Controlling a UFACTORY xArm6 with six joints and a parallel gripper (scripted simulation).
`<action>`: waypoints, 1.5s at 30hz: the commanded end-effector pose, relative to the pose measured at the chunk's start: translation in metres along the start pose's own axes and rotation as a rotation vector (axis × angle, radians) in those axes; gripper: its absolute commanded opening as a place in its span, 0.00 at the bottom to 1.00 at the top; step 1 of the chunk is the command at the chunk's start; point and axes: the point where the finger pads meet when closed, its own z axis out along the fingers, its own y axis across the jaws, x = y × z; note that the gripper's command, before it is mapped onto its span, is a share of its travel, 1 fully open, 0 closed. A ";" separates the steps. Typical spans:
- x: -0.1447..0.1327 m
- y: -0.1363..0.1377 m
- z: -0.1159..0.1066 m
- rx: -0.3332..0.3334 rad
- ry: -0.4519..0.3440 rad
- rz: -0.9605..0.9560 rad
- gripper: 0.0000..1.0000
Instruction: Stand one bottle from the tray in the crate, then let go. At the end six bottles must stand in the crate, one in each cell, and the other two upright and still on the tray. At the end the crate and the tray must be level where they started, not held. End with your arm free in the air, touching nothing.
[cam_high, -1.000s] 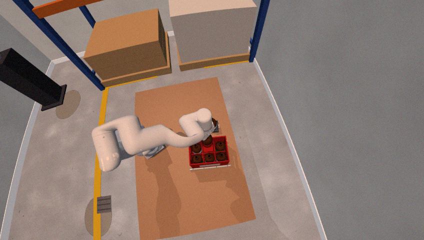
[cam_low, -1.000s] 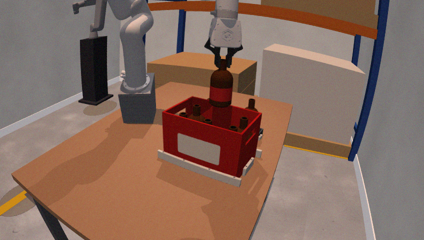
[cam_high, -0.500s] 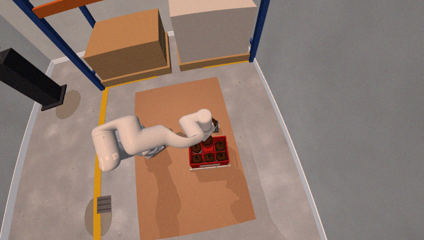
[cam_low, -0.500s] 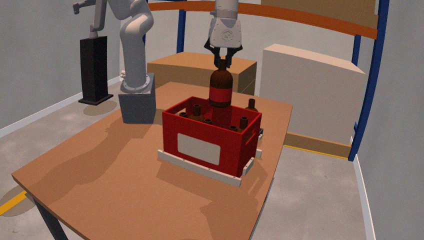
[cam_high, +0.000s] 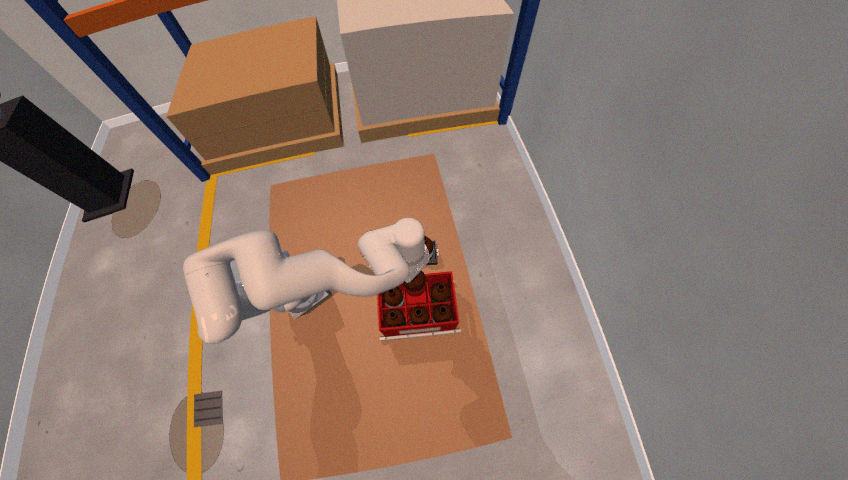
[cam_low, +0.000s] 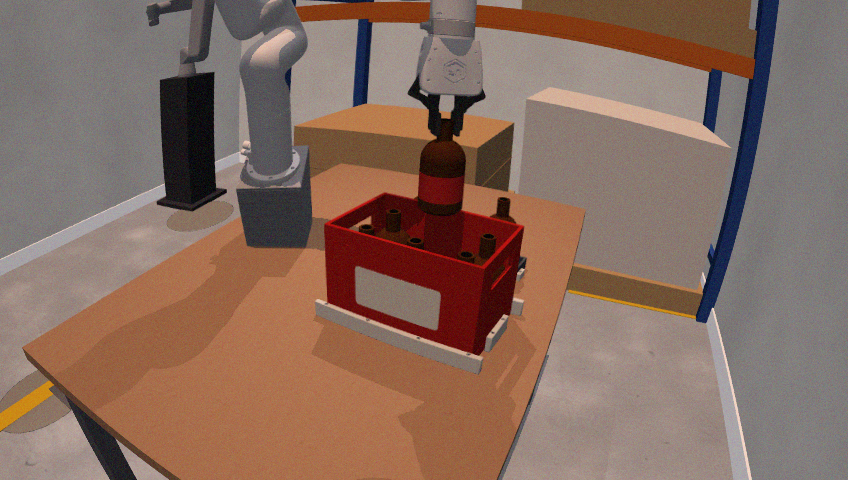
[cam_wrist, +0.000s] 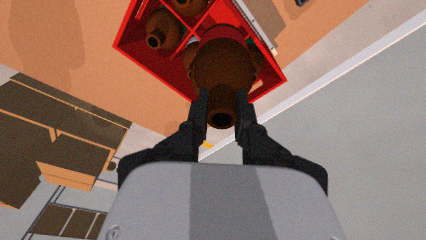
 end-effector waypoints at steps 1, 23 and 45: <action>-0.001 0.001 -0.001 -0.004 -0.002 0.001 0.00; -0.001 0.001 0.005 -0.004 -0.002 0.001 0.00; -0.001 0.001 0.027 -0.004 -0.002 0.001 0.00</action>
